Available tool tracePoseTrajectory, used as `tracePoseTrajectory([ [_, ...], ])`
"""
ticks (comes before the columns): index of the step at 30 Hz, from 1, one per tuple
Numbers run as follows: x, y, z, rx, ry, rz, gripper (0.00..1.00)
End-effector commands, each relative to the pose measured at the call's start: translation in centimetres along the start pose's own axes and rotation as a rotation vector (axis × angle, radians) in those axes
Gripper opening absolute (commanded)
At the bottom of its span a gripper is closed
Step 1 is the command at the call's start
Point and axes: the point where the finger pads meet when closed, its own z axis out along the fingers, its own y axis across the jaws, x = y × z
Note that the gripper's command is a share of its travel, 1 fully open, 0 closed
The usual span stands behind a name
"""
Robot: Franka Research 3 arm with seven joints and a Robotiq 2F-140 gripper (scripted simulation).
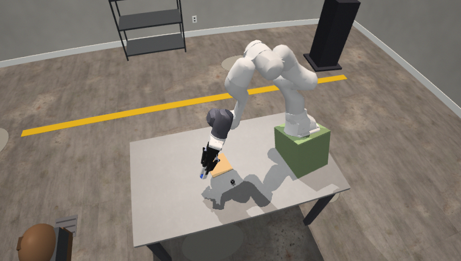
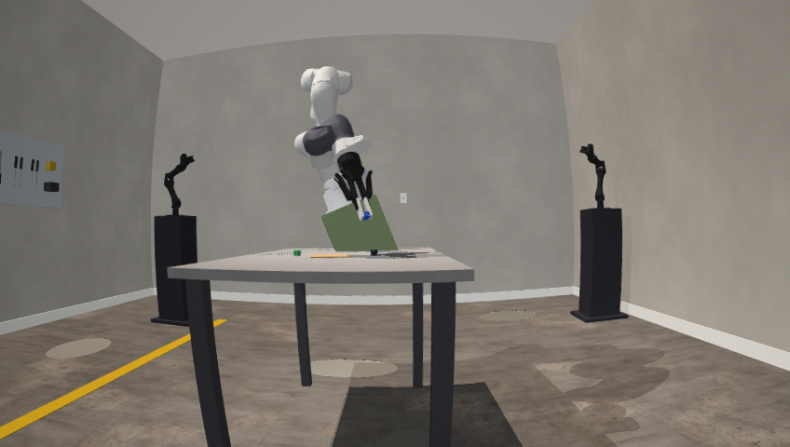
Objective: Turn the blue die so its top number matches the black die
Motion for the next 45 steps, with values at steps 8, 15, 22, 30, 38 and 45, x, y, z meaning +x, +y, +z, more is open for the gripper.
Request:
tracePoseTrajectory([
  [8, 0.5, 1.6, 0.1, -0.051, 0.006, 0.348, 0.09],
  [15, 0.5, 2.3, 0.0, -0.076, 0.01, 0.536, 0.09],
  [22, 0.4, 3.1, -0.2, -0.1, 0.014, 0.715, 0.09],
  [30, 0.1, 3.9, -0.4, -0.131, 0.017, 0.925, 0.09],
  [38, -0.4, 4.7, -0.6, -0.163, 0.019, 1.122, 0.09],
  [45, -1.0, 5.4, -0.8, -0.196, 0.021, 1.301, 0.09],
])
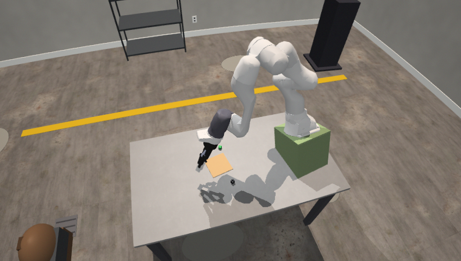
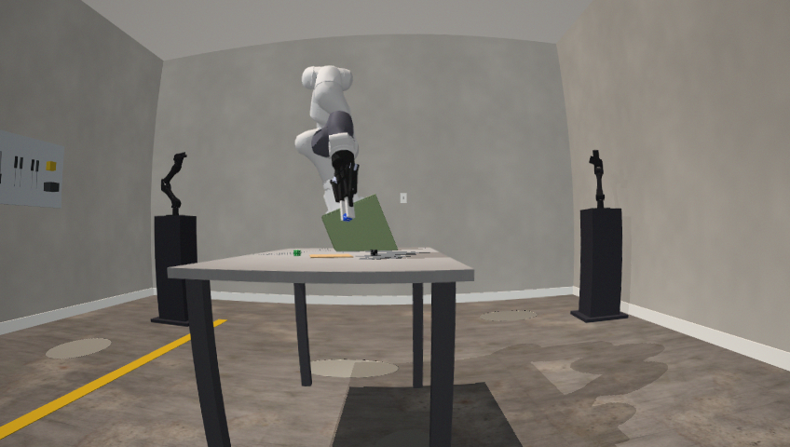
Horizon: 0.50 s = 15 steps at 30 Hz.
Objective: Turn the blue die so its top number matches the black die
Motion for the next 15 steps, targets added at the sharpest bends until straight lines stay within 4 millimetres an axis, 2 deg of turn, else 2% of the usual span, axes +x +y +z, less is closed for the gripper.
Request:
tracePoseTrajectory([
  [1, 0.2, 0.7, 0.0, -0.027, 0.003, 0.17, 0.09],
  [15, 0.6, 2.6, -0.3, -0.089, 0.017, 0.488, 0.09],
])
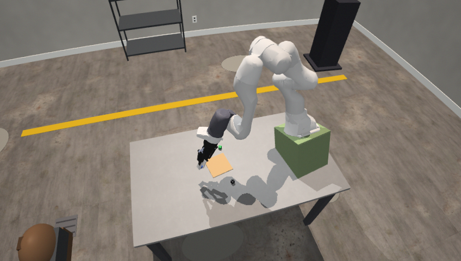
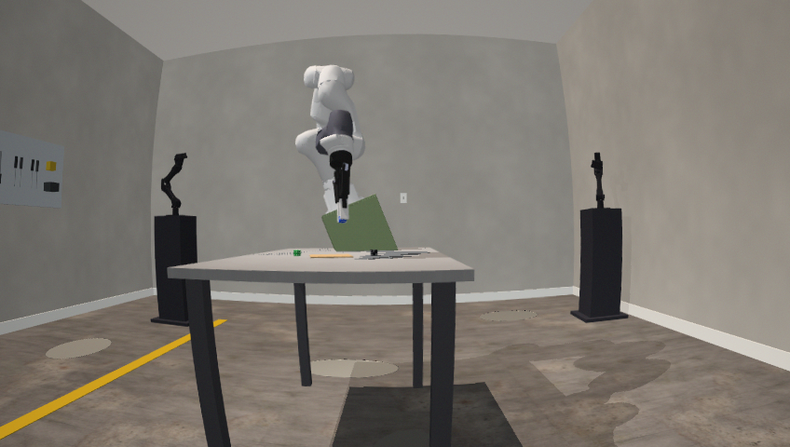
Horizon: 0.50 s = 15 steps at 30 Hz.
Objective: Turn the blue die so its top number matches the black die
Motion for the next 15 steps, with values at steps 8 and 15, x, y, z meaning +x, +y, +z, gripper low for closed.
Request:
tracePoseTrajectory([
  [8, 0.9, 1.9, -0.1, -0.063, 0.019, 0.319, 0.09],
  [15, 1.3, 3.1, -0.3, -0.101, 0.035, 0.493, 0.09],
])
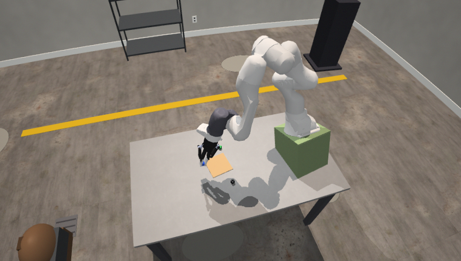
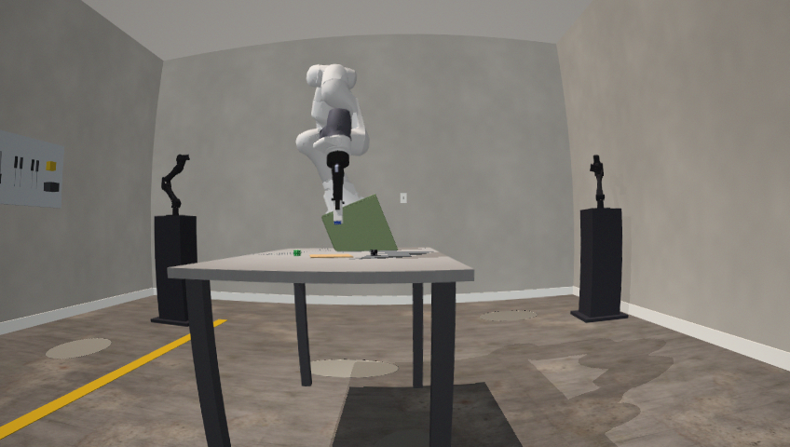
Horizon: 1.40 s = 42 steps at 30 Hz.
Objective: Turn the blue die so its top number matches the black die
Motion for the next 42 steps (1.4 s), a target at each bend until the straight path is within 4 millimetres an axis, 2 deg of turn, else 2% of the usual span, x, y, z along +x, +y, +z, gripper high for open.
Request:
tracePoseTrajectory([
  [1, 0.7, 1.1, 0.1, -0.036, 0.014, 0.169, 0.09],
  [11, 1.6, 2.8, -0.1, -0.089, 0.043, 0.403, 0.09],
  [13, 1.6, 2.8, -0.1, -0.089, 0.043, 0.403, 0.09],
  [24, 2.4, 5.2, -0.5, -0.156, 0.09, 0.681, 0.09],
  [42, 3.0, 8.6, -1.3, -0.241, 0.169, 1.025, 0.09],
])
